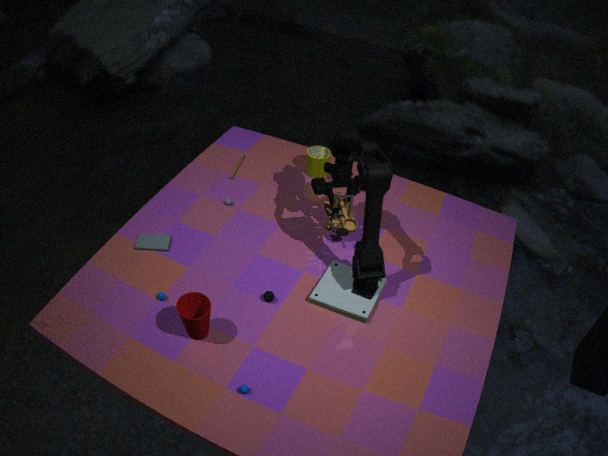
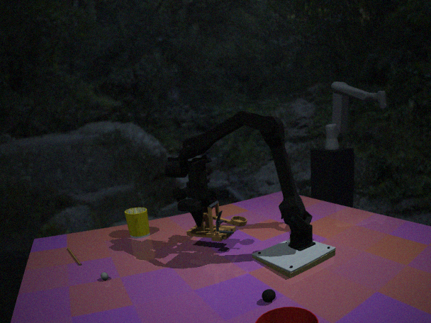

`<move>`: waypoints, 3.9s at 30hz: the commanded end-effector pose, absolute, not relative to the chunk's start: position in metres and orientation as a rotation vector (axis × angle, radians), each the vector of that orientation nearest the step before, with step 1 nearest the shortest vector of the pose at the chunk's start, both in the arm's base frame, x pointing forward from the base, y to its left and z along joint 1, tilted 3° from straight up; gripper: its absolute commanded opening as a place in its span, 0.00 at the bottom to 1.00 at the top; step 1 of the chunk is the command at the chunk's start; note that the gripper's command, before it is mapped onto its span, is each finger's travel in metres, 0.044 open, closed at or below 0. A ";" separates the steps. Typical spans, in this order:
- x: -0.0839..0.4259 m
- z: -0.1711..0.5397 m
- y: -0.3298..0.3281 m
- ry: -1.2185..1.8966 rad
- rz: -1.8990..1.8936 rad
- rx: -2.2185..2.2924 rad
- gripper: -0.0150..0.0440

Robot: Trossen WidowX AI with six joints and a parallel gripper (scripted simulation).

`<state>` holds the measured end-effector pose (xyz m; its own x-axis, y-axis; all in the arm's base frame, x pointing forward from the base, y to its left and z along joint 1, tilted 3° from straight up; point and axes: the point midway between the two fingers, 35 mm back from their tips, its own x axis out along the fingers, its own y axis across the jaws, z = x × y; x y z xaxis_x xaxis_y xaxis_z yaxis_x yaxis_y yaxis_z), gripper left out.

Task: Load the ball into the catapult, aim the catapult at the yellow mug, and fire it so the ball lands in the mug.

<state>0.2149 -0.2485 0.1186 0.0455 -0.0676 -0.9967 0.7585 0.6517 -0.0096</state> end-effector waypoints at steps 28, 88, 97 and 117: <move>0.220 0.073 -0.252 1.392 -0.693 0.621 0.25; 0.217 0.110 -0.248 1.391 -0.698 0.626 1.00; 0.218 0.096 -0.249 1.391 -0.698 0.626 1.00; 0.218 0.075 -0.249 1.390 -0.694 0.625 0.91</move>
<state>0.2181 -0.2493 0.0737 0.0488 -0.0695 -0.9964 0.7543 0.6565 -0.0089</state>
